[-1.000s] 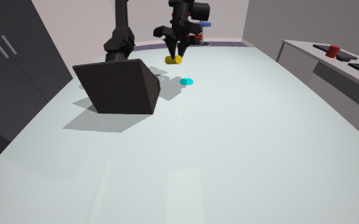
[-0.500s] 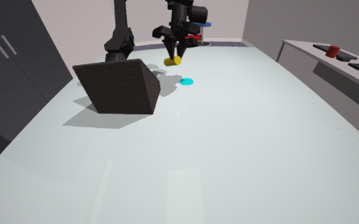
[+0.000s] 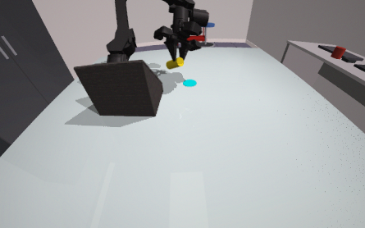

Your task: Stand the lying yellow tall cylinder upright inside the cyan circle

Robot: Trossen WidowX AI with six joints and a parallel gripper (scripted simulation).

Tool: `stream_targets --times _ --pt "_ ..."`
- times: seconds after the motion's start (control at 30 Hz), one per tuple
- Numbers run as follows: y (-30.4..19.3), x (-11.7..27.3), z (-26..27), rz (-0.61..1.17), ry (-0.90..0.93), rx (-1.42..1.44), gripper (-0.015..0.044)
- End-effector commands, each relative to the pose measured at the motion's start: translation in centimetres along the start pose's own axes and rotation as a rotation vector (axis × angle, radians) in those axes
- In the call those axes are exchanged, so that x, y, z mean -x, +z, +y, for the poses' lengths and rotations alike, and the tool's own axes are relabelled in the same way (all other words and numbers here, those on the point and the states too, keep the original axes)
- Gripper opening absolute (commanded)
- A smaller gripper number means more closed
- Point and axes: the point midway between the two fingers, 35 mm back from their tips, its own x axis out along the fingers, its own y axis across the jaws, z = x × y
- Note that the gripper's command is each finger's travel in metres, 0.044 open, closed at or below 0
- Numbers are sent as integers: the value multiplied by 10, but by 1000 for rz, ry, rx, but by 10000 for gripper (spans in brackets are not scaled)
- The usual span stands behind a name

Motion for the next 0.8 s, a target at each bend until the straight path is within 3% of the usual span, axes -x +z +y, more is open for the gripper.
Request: stream_targets --times 0.0,0.77 --pt "1 0 -1 -35 -12 -8 105" --pt "2 -2 -3 -182 -48 -38 105"
